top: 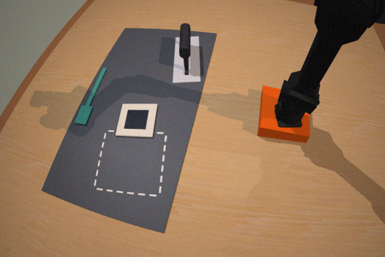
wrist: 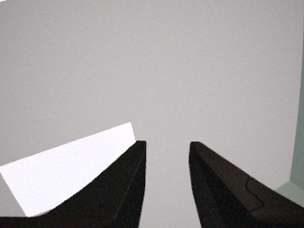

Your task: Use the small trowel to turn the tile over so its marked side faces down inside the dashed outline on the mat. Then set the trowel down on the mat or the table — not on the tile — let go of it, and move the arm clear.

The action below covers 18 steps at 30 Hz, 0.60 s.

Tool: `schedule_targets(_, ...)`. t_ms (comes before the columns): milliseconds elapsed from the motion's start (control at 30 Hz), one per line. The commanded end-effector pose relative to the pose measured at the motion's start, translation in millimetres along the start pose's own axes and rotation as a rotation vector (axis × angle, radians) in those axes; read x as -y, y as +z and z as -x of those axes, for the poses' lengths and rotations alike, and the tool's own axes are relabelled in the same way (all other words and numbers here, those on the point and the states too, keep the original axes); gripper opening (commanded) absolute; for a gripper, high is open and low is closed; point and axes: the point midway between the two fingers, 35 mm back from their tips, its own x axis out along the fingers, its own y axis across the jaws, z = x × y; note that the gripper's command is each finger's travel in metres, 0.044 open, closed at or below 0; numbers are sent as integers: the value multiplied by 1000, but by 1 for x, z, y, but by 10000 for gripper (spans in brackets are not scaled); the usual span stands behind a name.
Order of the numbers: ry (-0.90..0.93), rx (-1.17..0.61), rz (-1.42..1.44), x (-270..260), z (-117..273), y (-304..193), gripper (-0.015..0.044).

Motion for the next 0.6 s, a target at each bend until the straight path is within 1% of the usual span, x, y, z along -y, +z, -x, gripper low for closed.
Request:
schedule_targets(0,0,0,0,0,0,0,100)
schedule_targets(467,0,0,0,0,0,0,100)
schedule_targets(567,0,0,0,0,0,0,21)
